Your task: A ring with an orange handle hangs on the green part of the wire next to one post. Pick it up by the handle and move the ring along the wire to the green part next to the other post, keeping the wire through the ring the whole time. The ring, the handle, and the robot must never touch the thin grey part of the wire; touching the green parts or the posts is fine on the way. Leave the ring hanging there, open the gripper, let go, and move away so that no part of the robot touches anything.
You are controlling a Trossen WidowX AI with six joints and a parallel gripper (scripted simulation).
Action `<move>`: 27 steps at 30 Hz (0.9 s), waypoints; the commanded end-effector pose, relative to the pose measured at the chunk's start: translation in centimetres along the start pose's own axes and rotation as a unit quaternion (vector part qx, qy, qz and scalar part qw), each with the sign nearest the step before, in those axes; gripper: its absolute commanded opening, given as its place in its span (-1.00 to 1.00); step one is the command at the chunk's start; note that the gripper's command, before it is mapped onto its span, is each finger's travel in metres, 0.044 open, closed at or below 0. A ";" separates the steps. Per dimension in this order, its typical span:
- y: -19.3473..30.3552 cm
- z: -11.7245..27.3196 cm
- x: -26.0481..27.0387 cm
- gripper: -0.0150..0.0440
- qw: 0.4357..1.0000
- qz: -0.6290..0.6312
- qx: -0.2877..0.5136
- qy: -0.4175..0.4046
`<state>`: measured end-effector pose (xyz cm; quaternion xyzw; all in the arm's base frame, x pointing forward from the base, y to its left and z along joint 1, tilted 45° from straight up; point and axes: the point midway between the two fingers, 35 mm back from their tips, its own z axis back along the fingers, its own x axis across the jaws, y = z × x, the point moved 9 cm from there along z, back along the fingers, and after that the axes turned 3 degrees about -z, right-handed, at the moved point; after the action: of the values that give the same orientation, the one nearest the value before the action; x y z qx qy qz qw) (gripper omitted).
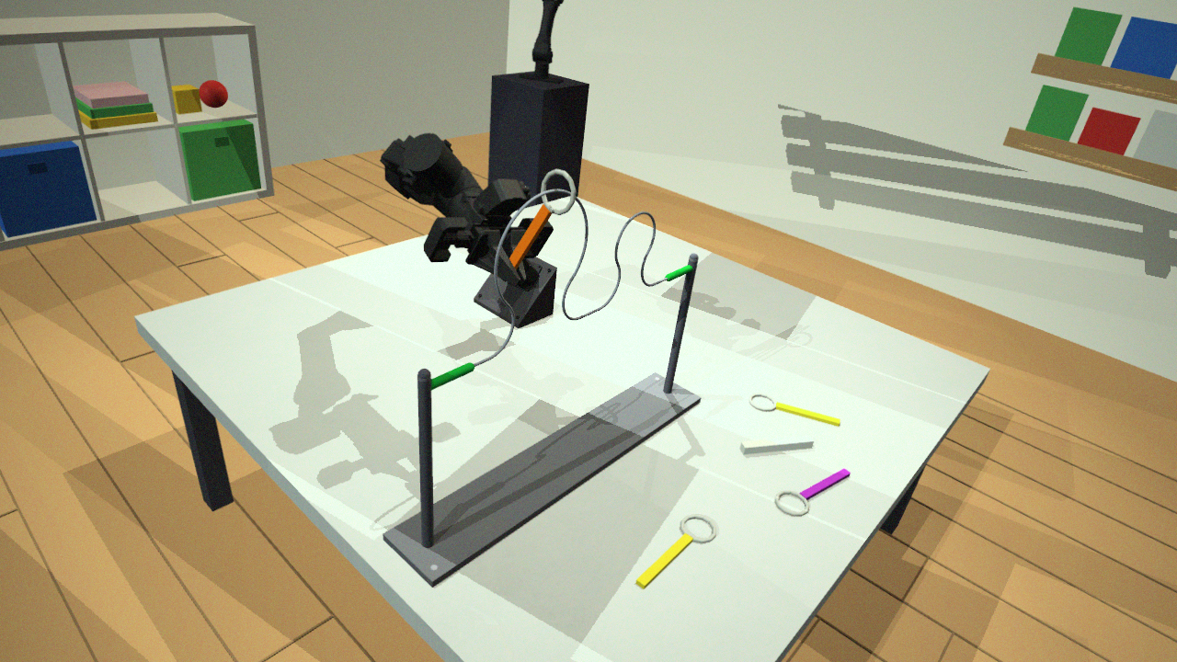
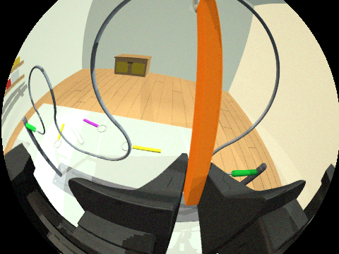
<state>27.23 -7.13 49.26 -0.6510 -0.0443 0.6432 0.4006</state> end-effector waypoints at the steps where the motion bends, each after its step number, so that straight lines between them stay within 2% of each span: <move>1: 0.0 0.2 -0.1 -1.00 1.000 0.024 -0.004 0.015; 27: 0.4 0.0 -0.1 -1.00 0.981 0.170 -0.024 0.086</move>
<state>27.23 -7.41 48.99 -0.7050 0.0711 0.6454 0.2852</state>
